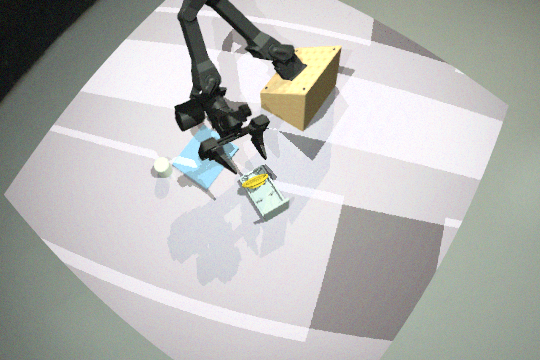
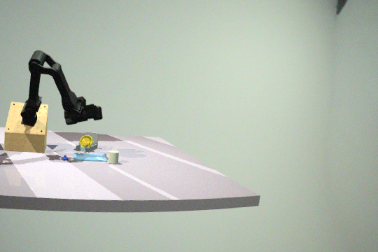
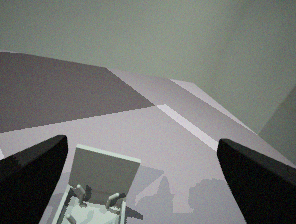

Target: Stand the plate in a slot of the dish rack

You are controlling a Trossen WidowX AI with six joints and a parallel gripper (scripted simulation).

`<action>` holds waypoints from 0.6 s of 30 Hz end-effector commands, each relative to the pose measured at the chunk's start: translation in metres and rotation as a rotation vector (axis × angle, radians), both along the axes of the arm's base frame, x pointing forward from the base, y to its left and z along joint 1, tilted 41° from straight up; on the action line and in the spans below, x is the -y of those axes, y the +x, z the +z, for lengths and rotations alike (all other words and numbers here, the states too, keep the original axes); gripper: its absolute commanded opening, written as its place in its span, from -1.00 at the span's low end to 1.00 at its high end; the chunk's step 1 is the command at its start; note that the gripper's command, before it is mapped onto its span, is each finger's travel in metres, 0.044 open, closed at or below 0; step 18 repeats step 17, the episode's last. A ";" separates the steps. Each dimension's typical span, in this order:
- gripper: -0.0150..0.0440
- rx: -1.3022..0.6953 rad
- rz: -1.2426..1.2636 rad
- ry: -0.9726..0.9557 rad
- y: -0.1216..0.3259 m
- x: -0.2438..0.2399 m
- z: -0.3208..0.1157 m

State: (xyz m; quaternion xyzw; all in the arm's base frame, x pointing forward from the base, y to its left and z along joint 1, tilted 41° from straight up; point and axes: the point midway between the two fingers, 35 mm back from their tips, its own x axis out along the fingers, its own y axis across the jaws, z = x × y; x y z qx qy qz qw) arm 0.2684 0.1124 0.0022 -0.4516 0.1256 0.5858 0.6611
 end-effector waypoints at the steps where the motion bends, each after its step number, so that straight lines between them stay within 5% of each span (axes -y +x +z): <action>1: 0.86 -0.045 -0.031 -0.012 -0.002 -0.002 0.001; 18: 0.86 -0.435 -0.367 -0.178 -0.015 -0.006 -0.008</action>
